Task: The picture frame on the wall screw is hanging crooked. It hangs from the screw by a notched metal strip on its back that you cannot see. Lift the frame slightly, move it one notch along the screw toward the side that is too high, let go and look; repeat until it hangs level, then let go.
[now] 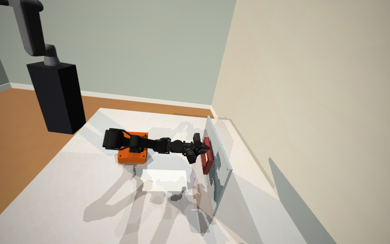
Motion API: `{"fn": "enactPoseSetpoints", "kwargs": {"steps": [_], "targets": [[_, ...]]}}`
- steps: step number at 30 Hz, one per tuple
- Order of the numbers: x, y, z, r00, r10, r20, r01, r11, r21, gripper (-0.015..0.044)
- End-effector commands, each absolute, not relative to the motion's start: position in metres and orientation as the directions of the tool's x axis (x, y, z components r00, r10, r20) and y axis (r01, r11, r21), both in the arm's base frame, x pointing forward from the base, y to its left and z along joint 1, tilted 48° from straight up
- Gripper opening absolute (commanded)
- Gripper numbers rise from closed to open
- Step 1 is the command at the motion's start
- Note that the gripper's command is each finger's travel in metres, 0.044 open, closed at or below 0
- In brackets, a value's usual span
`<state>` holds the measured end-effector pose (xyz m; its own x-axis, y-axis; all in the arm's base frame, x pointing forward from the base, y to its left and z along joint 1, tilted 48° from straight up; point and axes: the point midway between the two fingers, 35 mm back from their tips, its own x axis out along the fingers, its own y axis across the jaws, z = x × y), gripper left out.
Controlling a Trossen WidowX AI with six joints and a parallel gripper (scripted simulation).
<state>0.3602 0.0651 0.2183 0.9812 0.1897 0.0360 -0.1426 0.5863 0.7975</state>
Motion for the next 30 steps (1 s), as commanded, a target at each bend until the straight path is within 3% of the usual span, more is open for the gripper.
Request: {"fn": "enactPoseSetpoints", "kwargs": {"steps": [1, 30], "targets": [[0.3597, 0.0682, 0.2224, 0.979, 0.198, 0.044, -0.155, 0.588, 0.794, 0.0000], [0.3592, 0.0700, 0.2247, 0.979, 0.198, 0.044, -0.155, 0.588, 0.794, 0.0000]]}}
